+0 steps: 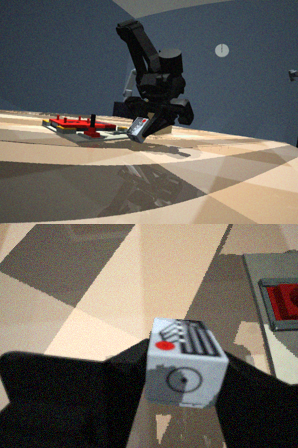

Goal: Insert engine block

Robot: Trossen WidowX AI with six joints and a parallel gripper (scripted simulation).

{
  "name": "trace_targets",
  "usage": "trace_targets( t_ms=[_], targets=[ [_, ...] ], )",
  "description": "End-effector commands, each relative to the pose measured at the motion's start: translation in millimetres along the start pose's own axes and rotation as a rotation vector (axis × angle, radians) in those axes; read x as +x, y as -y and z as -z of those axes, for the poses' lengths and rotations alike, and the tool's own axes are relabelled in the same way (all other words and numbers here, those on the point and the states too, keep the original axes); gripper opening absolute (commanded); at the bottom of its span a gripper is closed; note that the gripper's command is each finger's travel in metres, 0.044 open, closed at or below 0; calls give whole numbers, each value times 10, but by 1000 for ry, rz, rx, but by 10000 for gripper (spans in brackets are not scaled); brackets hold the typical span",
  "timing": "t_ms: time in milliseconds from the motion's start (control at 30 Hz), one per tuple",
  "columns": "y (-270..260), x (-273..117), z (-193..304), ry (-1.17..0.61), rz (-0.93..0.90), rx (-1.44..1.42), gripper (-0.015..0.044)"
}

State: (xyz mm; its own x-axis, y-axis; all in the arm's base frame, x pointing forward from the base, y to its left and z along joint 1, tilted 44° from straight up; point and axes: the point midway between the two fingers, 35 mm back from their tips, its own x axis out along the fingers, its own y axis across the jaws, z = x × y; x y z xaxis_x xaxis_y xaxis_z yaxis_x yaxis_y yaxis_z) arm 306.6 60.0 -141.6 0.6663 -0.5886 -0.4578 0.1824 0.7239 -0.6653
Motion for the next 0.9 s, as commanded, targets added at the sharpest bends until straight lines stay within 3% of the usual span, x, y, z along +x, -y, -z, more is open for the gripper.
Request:
trace_targets(
  t_ms=[0,300,867],
  targets=[
    [6,63,67,-1,-1,-6,0],
    [4,142,126,-1,-1,-6,0],
    [-2,122,101,11,0,1,440]
  ],
)
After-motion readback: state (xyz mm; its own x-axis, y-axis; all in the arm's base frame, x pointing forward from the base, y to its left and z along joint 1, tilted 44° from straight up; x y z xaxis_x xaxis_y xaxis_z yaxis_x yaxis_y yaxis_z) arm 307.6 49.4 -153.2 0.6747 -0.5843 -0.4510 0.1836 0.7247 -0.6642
